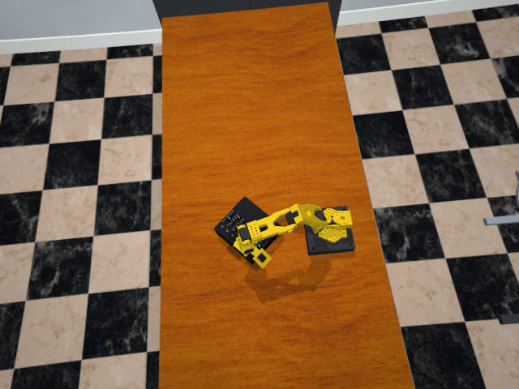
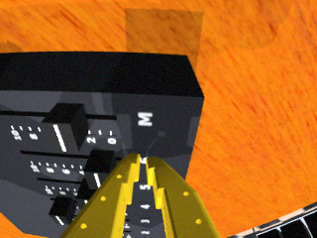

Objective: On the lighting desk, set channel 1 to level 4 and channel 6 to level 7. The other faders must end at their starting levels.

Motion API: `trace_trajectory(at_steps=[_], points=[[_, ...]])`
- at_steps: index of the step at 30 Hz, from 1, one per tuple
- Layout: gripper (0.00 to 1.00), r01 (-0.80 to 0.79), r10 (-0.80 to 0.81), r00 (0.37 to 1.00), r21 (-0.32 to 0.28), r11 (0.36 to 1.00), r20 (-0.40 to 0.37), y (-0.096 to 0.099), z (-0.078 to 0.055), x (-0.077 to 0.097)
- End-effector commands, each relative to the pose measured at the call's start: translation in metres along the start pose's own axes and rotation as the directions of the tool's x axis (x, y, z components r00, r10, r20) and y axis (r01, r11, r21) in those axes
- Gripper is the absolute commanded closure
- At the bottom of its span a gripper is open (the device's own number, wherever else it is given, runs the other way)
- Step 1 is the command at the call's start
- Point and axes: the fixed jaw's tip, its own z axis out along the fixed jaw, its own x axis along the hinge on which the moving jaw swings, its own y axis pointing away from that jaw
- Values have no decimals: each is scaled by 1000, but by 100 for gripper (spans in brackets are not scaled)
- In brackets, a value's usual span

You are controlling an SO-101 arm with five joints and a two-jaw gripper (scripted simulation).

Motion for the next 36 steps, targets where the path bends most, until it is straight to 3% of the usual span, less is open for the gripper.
trace_trajectory(at_steps=[1,36], points=[[100,-4,4,1000,-4,1000,3,4,0,2],[100,-4,4,1000,-4,1000,3,10,-3,5]])
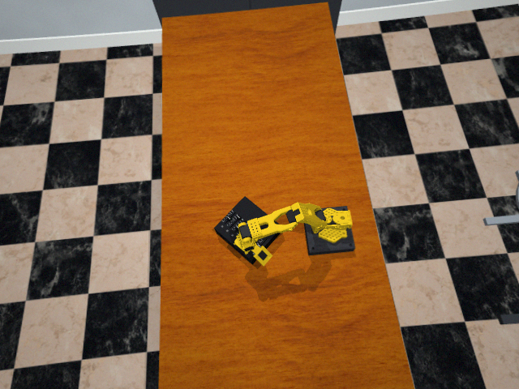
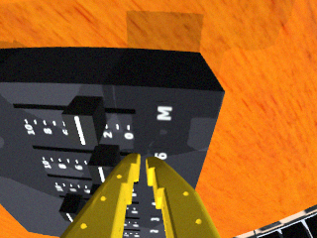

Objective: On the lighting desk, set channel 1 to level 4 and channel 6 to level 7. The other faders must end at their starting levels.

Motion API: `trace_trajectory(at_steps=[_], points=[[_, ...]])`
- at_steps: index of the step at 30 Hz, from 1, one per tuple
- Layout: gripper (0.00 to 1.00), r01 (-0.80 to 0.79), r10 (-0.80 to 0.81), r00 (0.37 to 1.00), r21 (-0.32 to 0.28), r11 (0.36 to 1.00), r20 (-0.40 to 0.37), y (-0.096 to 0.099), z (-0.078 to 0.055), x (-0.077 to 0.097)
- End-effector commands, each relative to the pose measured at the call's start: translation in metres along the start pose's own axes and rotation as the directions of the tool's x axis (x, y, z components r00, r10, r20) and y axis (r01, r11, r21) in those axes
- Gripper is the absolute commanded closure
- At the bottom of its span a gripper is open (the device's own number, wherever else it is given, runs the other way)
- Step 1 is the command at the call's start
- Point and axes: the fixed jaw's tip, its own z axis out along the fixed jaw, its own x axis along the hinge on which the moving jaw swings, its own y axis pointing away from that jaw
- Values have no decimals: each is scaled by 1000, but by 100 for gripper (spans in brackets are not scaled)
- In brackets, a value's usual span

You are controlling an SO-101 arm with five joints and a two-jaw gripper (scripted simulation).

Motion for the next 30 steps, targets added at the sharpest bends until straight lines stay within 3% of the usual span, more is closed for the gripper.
trace_trajectory(at_steps=[1,30], points=[[100,-8,8,1000,6,1000,-3,3,-2,3],[100,-8,8,1000,6,1000,-3,8,-2,3]])
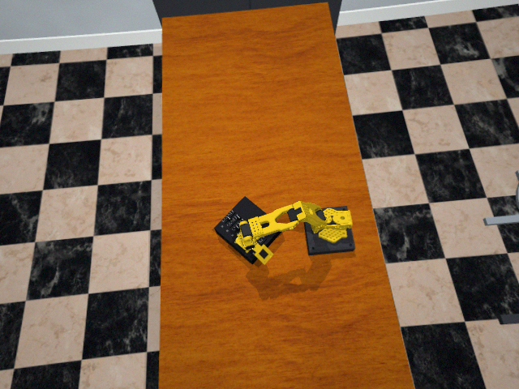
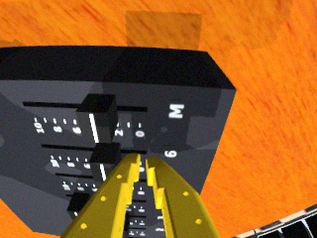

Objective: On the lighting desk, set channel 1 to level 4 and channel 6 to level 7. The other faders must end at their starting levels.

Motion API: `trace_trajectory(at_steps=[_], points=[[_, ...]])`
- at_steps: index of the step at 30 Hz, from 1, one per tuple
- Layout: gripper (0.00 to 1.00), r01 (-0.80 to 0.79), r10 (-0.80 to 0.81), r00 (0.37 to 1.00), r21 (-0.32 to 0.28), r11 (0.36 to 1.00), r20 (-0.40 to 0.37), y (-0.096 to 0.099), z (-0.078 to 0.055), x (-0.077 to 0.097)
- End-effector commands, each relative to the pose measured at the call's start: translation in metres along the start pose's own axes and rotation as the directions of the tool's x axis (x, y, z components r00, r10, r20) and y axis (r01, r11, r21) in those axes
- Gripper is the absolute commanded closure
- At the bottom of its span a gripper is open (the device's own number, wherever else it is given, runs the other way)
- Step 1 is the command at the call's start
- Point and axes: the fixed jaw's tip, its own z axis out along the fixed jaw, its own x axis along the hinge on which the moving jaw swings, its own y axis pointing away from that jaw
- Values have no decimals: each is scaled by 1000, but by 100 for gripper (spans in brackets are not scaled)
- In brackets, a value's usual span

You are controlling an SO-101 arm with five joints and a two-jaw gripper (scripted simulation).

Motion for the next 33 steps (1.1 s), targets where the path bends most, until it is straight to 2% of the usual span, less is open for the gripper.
trace_trajectory(at_steps=[1,33], points=[[100,-7,7,1000,4,1000,-1,4,-1,2],[100,-7,7,1000,3,1000,-1,9,-1,2]])
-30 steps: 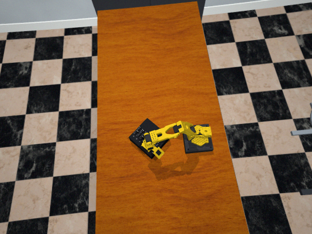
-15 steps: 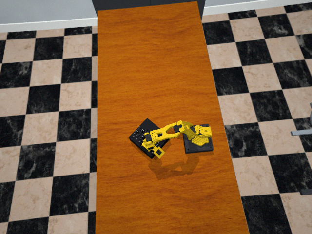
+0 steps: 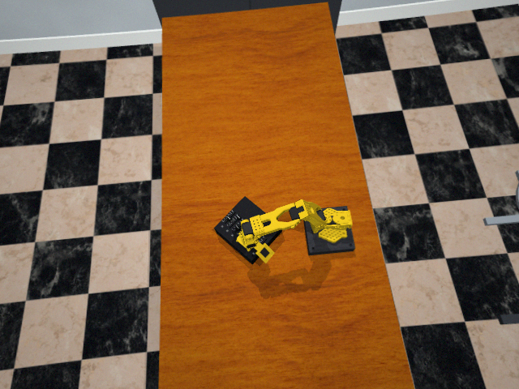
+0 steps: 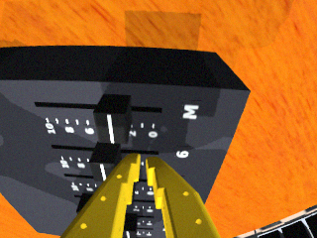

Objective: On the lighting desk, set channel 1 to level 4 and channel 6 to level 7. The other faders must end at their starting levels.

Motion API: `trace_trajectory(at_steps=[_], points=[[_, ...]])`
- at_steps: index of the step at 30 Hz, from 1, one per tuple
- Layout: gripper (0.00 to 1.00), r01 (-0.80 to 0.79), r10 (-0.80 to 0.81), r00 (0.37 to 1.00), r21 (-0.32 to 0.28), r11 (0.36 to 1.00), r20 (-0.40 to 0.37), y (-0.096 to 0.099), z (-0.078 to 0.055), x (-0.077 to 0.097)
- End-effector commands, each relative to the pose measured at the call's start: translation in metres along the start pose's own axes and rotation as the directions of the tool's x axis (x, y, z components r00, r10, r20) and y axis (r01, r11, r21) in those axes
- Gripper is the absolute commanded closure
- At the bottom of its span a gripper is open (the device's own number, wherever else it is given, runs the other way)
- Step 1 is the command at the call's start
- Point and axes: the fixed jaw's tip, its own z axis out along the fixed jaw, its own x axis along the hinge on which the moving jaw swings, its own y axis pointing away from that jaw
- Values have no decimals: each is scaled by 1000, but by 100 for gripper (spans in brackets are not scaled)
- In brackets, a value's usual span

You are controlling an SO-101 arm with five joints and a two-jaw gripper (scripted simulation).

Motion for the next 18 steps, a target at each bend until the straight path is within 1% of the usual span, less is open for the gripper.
trace_trajectory(at_steps=[1,18], points=[[100,-7,7,1000,3,1000,-1,4,-1,2],[100,-7,7,1000,3,1000,-1,7,-1,2]])
